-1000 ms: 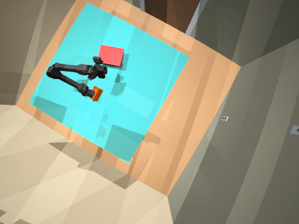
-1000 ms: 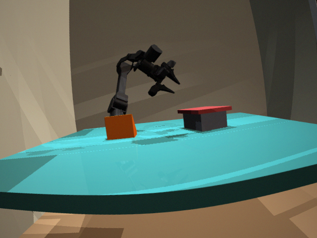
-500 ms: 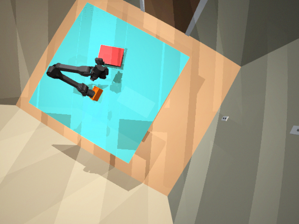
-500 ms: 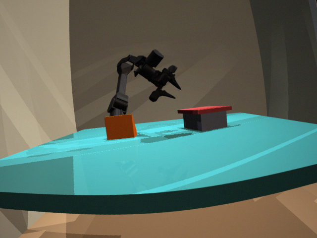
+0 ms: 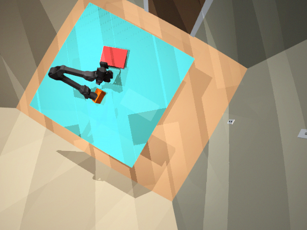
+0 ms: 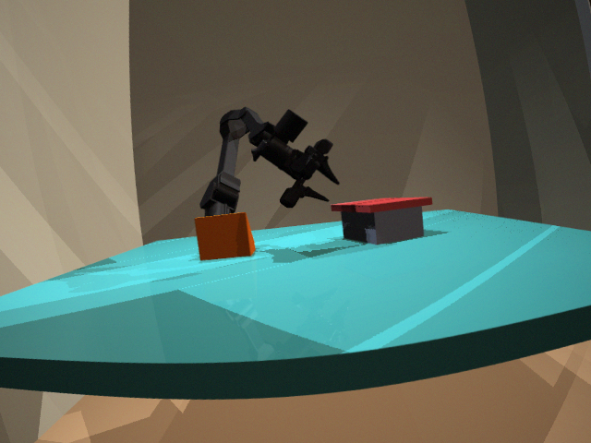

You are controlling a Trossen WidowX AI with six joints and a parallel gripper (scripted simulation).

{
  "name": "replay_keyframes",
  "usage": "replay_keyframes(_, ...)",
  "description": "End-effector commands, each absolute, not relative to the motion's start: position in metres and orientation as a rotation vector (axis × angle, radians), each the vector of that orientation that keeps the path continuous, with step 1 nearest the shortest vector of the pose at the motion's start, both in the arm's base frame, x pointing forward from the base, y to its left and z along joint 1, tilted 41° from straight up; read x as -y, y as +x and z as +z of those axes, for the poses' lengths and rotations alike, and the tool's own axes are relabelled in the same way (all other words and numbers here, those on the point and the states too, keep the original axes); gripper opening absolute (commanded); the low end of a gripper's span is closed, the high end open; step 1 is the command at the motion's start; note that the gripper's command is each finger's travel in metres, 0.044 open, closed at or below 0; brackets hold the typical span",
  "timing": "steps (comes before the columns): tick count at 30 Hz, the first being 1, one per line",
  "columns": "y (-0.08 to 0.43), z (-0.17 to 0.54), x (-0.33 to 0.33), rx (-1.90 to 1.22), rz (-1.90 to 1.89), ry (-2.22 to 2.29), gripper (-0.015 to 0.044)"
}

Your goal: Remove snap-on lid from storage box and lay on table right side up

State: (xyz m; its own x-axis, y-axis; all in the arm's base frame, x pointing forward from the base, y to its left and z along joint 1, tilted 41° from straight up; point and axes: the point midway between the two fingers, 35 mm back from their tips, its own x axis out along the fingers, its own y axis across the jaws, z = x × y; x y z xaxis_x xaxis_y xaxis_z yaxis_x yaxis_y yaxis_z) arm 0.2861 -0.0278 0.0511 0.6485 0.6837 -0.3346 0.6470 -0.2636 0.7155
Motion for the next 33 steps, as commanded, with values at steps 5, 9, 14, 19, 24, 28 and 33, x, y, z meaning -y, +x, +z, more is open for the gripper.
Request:
replay_keyframes(5,0.293,0.042,0.02,-1.051,0.035,1.972,0.0235)
replay_keyframes(9,0.298,0.039,0.016,-1.053,0.032,1.969,0.0235)
replay_keyframes(14,0.303,0.036,0.011,-1.054,0.03,1.967,0.0235)
replay_keyframes(19,0.309,0.033,0.006,-1.054,0.029,1.966,0.0235)
replay_keyframes(24,0.314,0.031,0.0,-1.052,0.031,1.967,0.0235)
replay_keyframes(28,0.318,0.03,-0.005,-1.05,0.033,1.969,0.0235)
replay_keyframes(33,0.323,0.028,-0.012,-1.046,0.039,1.974,0.0235)
